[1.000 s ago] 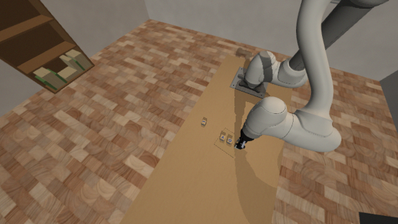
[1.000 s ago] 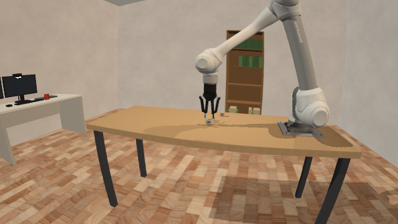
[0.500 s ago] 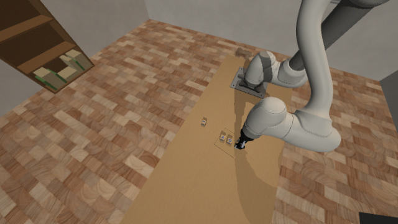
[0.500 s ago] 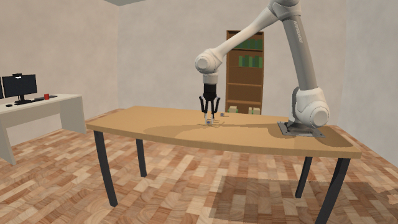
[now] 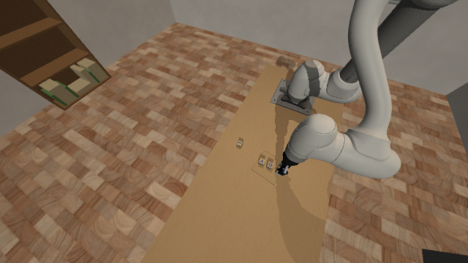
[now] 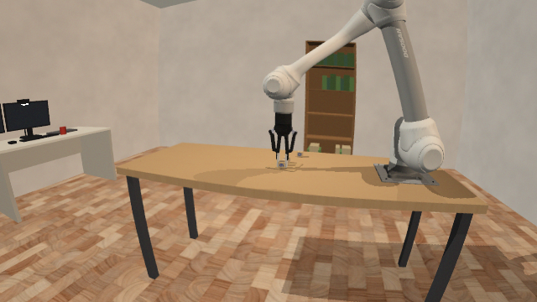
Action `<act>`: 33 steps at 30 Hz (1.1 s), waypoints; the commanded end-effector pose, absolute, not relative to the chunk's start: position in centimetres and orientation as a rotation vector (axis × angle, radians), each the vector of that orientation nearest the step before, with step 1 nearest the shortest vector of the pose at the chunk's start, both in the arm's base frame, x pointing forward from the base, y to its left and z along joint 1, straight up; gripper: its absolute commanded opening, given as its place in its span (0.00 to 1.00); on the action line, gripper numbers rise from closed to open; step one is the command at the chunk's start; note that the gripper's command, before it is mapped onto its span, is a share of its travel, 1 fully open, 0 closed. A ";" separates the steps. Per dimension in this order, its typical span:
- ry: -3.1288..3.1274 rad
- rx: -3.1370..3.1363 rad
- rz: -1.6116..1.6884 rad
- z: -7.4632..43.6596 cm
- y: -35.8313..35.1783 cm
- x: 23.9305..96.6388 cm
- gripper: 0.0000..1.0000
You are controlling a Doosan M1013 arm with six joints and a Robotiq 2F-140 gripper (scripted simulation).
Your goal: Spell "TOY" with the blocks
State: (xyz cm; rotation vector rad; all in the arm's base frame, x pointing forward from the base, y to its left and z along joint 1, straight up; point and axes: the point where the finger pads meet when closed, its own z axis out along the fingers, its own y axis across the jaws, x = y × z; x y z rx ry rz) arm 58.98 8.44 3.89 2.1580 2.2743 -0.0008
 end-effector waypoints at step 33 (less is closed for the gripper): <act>2.277 2.160 -0.001 3.7 7.7 58.7 0.16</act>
